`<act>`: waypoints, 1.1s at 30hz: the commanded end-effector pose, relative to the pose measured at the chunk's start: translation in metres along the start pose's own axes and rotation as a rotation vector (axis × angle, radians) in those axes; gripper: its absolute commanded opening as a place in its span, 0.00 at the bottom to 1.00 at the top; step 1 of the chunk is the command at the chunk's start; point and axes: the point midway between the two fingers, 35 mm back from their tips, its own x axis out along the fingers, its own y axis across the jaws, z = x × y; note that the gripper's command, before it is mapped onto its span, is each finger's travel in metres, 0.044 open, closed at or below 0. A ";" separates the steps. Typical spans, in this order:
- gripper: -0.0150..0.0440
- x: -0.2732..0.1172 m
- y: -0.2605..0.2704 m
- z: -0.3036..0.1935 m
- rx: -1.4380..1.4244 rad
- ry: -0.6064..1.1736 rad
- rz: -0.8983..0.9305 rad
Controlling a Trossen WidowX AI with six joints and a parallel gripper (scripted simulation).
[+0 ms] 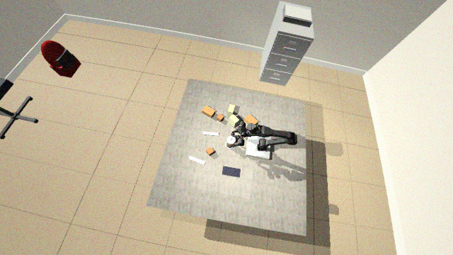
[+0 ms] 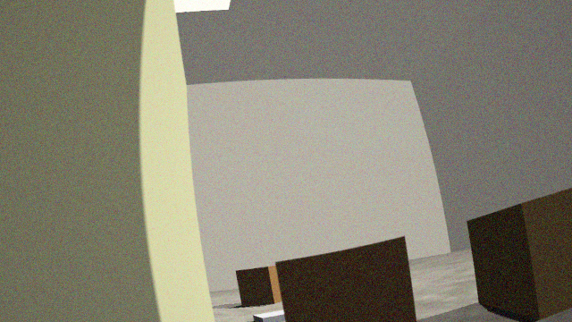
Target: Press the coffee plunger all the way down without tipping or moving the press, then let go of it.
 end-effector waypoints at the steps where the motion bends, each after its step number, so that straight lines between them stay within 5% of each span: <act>1: 0.46 0.003 0.000 -0.004 0.004 0.000 -0.001; 33: 0.46 0.036 0.000 -0.045 0.004 -0.001 -0.001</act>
